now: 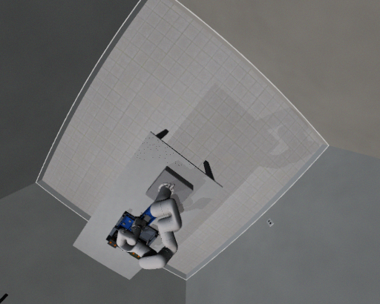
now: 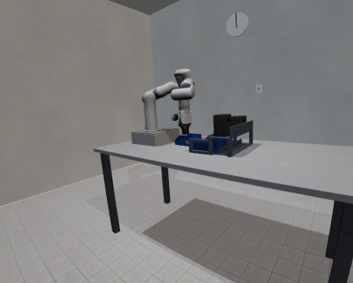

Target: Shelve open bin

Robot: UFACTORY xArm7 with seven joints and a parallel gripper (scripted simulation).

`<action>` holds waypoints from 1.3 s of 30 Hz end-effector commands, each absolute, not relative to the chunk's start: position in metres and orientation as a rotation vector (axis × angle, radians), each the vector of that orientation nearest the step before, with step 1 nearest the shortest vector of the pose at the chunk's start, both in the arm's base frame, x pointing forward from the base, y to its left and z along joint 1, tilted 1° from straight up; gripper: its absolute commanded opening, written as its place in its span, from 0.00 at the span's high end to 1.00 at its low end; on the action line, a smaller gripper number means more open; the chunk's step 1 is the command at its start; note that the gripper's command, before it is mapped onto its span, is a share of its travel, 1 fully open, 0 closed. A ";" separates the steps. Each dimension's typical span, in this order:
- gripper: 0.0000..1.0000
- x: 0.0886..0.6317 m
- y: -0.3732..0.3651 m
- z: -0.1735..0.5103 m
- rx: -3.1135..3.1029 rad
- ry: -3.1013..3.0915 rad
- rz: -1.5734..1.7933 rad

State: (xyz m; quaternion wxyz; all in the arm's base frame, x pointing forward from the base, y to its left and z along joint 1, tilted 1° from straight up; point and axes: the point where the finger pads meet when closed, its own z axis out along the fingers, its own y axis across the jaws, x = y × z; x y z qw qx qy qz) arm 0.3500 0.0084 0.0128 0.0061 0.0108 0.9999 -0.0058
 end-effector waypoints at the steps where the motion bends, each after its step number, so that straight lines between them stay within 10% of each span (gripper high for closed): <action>1: 0.72 0.351 0.008 0.014 0.034 3.126 -0.018; 39: 0.72 0.351 0.008 0.013 0.034 3.126 -0.018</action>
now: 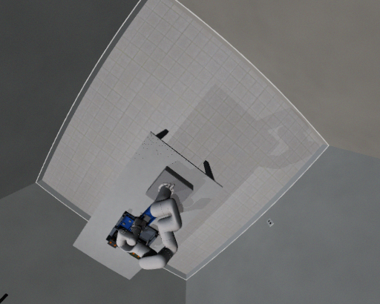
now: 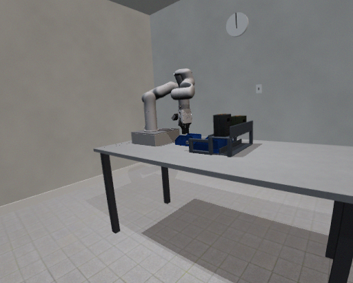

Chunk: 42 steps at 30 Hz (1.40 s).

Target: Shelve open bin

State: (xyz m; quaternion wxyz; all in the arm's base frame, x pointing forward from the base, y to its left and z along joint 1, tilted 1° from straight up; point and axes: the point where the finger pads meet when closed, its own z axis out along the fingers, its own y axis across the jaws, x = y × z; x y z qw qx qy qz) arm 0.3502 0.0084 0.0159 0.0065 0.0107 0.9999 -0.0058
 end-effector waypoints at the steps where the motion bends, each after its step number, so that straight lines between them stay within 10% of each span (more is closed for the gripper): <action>1: 0.72 0.351 0.008 0.011 0.034 3.126 -0.018; 42: 0.72 0.351 0.008 -0.012 0.034 3.126 -0.018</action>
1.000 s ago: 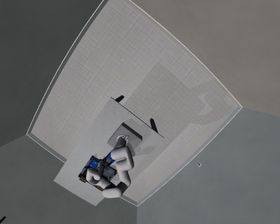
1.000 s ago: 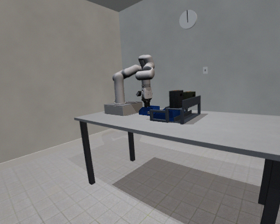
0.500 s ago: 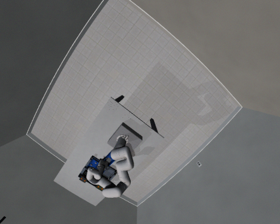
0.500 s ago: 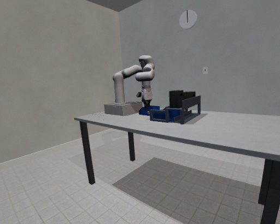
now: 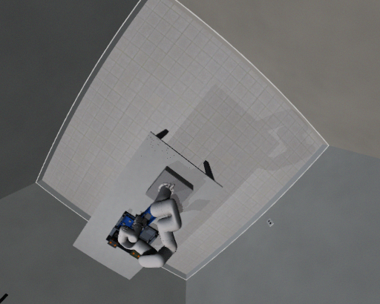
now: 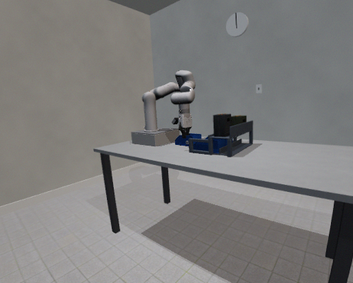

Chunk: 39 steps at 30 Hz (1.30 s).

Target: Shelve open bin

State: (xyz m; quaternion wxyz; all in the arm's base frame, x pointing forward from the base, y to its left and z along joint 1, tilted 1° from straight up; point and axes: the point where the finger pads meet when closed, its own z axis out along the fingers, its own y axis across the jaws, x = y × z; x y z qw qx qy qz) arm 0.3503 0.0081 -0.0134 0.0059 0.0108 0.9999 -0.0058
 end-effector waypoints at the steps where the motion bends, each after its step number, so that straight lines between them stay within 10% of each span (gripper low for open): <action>1: 0.72 0.351 0.008 -0.012 0.034 3.126 -0.018; 39: 0.72 0.352 0.008 -0.035 0.034 3.126 -0.018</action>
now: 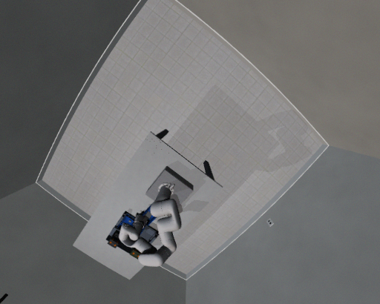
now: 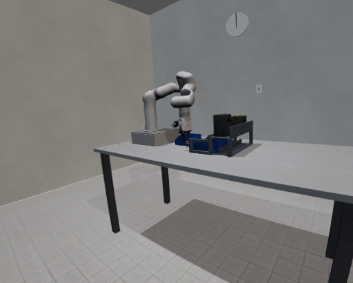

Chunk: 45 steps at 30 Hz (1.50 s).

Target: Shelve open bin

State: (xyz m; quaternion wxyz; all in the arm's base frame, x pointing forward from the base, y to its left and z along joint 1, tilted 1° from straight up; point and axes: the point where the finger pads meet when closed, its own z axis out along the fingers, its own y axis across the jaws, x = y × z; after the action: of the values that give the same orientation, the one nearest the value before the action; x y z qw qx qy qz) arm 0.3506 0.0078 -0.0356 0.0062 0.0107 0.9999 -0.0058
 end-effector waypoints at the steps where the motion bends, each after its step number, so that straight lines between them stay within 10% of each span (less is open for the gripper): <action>1: 0.72 0.352 0.008 -0.035 0.034 3.126 -0.018; 45: 0.72 0.352 0.008 -0.030 0.034 3.126 -0.018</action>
State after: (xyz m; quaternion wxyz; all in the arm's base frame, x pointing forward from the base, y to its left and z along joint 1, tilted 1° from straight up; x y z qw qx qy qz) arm 0.3506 0.0079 -0.0306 0.0062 0.0107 0.9999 -0.0058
